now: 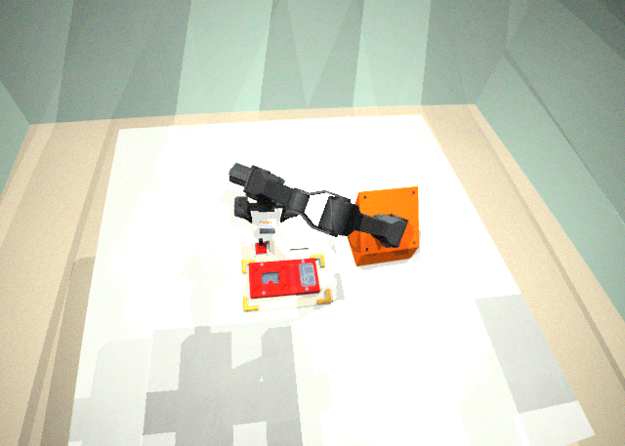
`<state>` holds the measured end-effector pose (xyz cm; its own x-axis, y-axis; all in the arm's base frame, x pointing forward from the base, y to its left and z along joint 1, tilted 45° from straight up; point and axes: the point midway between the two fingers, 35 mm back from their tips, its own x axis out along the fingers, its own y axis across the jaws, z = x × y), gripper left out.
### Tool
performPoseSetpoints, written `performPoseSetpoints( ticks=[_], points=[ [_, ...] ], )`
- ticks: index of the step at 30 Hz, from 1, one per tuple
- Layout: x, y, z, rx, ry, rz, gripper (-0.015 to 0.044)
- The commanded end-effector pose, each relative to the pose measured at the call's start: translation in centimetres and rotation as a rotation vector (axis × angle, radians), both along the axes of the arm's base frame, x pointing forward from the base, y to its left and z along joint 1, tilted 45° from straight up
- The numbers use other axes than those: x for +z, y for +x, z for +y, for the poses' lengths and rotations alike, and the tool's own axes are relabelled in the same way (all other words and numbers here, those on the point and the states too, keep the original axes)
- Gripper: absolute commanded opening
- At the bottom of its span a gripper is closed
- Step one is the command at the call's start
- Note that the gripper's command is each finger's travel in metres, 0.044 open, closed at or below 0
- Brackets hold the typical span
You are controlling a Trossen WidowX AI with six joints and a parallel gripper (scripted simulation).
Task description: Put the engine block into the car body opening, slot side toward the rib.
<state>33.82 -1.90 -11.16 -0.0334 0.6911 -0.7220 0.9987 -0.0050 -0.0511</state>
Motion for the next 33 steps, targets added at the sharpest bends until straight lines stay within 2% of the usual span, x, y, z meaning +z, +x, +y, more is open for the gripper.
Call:
performPoseSetpoints(
  ticks=[1, 19, 27, 33],
  points=[
    [-0.7, -0.3, 0.6, -0.002, 0.007, 0.015, 0.044],
    [-2.6, -0.4, 2.6, -0.002, 0.009, 0.015, 0.044],
    [-2.6, -0.4, 2.6, -0.002, 0.009, 0.015, 0.023],
    [-2.6, -0.4, 2.6, -0.002, 0.009, 0.015, 0.019]
  ],
)
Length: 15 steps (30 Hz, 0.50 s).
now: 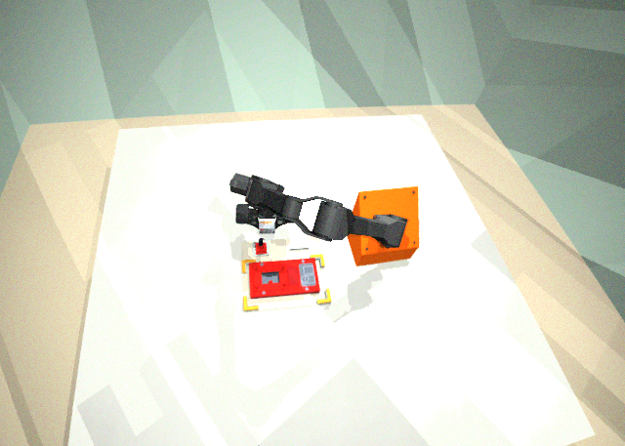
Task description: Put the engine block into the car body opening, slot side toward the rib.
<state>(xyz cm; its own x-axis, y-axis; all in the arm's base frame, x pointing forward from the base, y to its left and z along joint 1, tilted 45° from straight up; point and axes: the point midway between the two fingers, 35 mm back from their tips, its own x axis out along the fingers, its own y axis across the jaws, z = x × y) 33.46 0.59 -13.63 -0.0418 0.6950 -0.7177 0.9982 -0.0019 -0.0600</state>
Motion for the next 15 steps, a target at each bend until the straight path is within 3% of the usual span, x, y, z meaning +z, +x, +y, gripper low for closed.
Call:
performPoseSetpoints(
  ticks=[1, 8, 15],
  points=[
    [-0.1, -0.1, 0.1, -0.005, 0.003, 0.006, 0.0183],
    [0.8, 0.4, -0.9, -0.005, 0.001, 0.006, 0.0],
    [2.2, 0.9, -2.4, -0.006, -0.002, 0.005, 0.0]
  ],
)
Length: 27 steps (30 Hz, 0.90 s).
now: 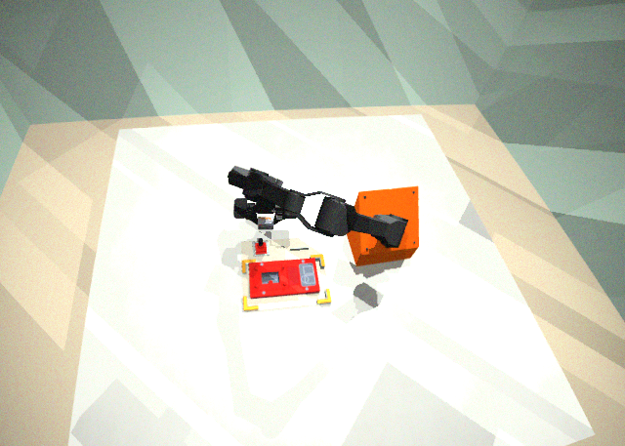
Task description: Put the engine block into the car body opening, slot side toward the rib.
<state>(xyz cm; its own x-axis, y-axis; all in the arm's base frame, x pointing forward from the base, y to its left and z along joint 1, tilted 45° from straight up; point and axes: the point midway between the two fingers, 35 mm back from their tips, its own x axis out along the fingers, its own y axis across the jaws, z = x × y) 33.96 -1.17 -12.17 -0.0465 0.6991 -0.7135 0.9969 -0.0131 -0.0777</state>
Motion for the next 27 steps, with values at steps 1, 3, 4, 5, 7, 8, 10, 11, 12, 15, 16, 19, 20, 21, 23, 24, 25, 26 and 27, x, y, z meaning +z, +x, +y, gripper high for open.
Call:
performPoseSetpoints(
  ticks=[1, 3, 4, 5, 7, 8, 10, 11, 12, 15, 16, 19, 20, 21, 23, 24, 25, 26, 27],
  points=[
    [1.0, 0.5, -0.8, 0.006, -0.007, -0.012, 0.0],
    [1.4, 0.6, -1.2, 0.005, -0.007, -0.012, 0.0],
    [1.6, 0.6, -1.5, 0.005, -0.008, -0.012, 0.0],
    [1.8, 0.7, -1.7, 0.005, -0.008, -0.012, 0.0],
    [2.3, 0.8, -2.1, 0.005, -0.008, -0.012, 0.0],
    [2.5, 0.8, -2.3, 0.005, -0.008, -0.013, 0.0],
    [3.0, 0.9, -2.7, 0.005, -0.009, -0.013, 0.0],
    [3.2, 1.0, -3.0, 0.006, -0.009, -0.013, 0.0],
    [3.5, 1.0, -3.2, 0.006, -0.009, -0.013, 0.0],
    [4.2, 1.1, -3.8, 0.006, -0.009, -0.013, 0.0],
    [4.4, 1.1, -4.0, 0.006, -0.009, -0.013, 0.0],
    [5.1, 1.1, -4.6, 0.007, -0.01, -0.014, 0.0],
    [5.4, 1.2, -4.8, 0.007, -0.01, -0.015, 0.0],
    [5.6, 1.2, -5.0, 0.007, -0.01, -0.015, 0.0],
    [6.1, 1.2, -5.4, 0.007, -0.009, -0.015, 0.0],
    [6.3, 1.2, -5.6, 0.007, -0.009, -0.014, 0.0],
    [6.6, 1.2, -5.8, 0.007, -0.009, -0.014, 0.0],
    [6.8, 1.2, -6.0, 0.007, -0.008, -0.014, 0.0],
    [7.0, 1.1, -6.2, 0.007, -0.008, -0.013, 0.0]
  ],
)
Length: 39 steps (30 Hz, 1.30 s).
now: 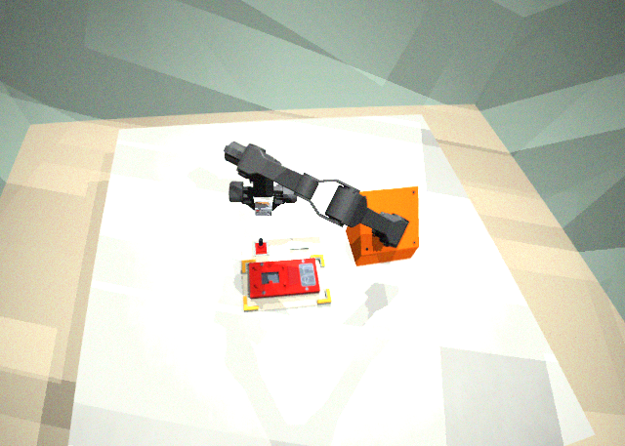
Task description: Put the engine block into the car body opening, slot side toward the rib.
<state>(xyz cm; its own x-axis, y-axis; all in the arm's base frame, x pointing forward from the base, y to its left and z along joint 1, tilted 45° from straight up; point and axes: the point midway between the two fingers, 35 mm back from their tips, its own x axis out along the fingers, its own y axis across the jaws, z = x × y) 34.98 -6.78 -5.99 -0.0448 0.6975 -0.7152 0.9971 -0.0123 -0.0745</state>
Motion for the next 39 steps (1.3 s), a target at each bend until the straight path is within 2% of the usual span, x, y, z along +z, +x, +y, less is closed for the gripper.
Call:
performPoseSetpoints(
  ticks=[1, 10, 39],
  points=[
    [1.1, 0.1, -0.7, 0.006, -0.005, -0.01, 0.0],
    [1.2, 0.0, -1.1, 0.059, -0.001, -0.06, 0.0],
    [0.4, 0.0, -0.9, 0.775, 0.043, -0.755, 0.0]
  ],
)
